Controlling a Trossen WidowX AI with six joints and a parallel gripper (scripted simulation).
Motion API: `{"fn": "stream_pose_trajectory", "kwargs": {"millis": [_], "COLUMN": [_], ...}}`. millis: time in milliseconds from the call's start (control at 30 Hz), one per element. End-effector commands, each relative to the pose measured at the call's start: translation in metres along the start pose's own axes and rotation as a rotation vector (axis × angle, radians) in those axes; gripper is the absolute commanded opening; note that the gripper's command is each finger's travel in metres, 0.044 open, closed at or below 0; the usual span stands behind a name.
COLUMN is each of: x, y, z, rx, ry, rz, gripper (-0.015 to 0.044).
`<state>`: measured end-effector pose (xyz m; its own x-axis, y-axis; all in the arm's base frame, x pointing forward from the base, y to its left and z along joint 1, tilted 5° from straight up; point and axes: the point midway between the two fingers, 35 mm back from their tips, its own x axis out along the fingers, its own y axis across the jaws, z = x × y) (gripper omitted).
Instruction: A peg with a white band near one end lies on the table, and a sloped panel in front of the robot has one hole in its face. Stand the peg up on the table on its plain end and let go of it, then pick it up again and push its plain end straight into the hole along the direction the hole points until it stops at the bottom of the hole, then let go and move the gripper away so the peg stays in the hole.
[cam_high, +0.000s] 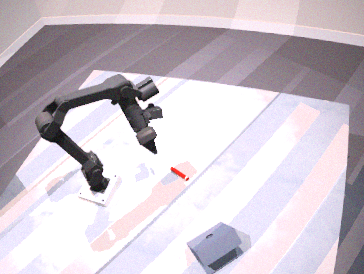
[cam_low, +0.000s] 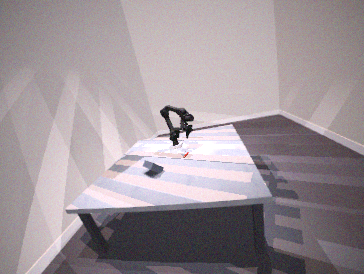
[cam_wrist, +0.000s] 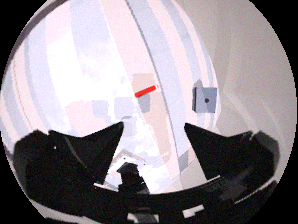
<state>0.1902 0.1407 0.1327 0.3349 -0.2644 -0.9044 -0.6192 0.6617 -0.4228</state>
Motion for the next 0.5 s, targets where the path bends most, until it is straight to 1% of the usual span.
{"fn": "stream_pose_trajectory", "kwargs": {"millis": [0, 467], "x": [0.007, 0.034], "y": [-0.002, -0.019], "z": [0.008, 0.03], "rx": [0.109, 0.485], "ry": [0.026, 0.13], "rz": [0.041, 0.135], "gripper": [0.044, 0.044]}}
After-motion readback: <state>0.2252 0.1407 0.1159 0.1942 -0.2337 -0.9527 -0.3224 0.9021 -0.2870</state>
